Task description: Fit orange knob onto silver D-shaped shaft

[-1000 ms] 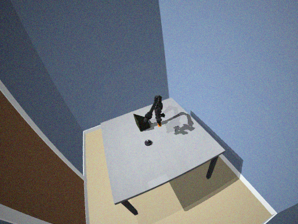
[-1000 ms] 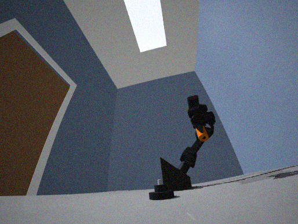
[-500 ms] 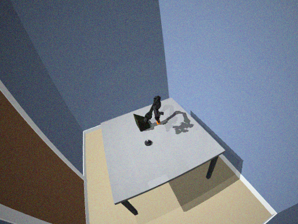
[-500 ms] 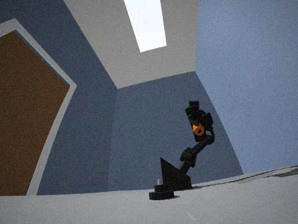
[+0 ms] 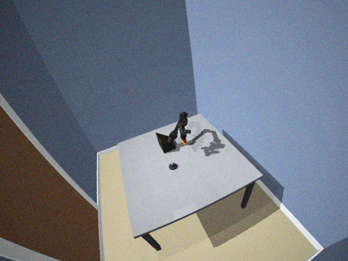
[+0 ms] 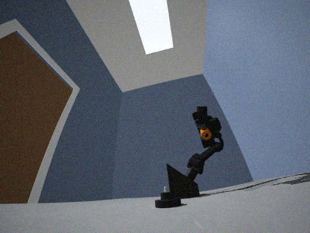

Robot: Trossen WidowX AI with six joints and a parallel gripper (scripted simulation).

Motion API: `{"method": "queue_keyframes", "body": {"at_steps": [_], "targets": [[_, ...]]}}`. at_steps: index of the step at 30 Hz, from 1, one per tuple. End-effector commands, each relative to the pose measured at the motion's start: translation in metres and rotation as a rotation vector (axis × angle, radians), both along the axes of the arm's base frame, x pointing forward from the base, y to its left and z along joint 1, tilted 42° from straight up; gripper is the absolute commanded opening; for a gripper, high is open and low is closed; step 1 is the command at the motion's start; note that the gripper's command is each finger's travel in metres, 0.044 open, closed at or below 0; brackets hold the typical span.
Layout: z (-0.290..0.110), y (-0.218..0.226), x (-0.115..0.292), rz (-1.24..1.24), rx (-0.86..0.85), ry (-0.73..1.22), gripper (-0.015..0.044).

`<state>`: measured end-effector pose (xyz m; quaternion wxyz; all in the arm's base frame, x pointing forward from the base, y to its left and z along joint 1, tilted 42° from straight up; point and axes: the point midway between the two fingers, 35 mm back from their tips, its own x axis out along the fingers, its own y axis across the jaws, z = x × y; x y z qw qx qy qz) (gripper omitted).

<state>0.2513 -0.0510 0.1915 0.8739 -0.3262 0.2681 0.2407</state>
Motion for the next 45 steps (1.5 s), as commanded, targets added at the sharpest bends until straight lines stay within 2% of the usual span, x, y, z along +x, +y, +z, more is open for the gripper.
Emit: {"method": "queue_keyframes", "body": {"at_steps": [1,24,45], "targets": [[0.000,0.000,0.000,0.003,-0.002,-0.002,0.0000],[0.001,-0.001,-0.002,0.002,-0.006,-0.006,0.0000],[-0.027,0.018,0.009,0.237,0.103,0.248,0.0000]]}}
